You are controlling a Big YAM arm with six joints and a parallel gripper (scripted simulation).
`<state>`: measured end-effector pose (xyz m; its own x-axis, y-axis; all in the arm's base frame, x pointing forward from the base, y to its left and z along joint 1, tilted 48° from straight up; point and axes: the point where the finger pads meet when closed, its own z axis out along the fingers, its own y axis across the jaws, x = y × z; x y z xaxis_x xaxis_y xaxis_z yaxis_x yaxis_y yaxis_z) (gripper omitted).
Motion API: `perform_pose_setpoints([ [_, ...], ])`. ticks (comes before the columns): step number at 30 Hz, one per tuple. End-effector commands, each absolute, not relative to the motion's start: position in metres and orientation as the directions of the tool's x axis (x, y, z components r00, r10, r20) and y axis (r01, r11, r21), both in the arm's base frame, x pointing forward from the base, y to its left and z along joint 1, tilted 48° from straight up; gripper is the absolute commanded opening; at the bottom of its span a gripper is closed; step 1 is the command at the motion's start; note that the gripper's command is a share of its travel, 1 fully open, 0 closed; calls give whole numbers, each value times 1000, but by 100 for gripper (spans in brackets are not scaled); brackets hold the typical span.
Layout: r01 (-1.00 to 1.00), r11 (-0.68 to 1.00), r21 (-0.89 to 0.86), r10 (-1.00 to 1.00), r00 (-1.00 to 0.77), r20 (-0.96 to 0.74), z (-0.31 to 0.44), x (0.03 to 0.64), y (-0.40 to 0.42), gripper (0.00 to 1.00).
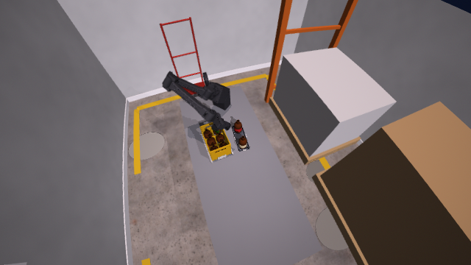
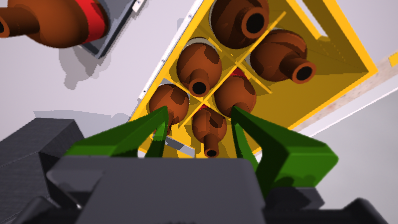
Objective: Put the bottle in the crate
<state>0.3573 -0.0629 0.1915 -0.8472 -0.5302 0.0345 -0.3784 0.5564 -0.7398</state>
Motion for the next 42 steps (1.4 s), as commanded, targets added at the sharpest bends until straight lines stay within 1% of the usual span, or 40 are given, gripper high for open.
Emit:
perform_pose_setpoints([
  [1, -342, 567, -749, -525, -851, -8, 211, 364, -56, 61],
  [15, -343, 570, -746, -518, -856, -2, 212, 359, -56, 61],
  [16, -343, 570, -746, -518, -856, -2, 212, 359, -56, 0],
  [42, -348, 567, -746, -521, -854, 2, 212, 359, -56, 0],
])
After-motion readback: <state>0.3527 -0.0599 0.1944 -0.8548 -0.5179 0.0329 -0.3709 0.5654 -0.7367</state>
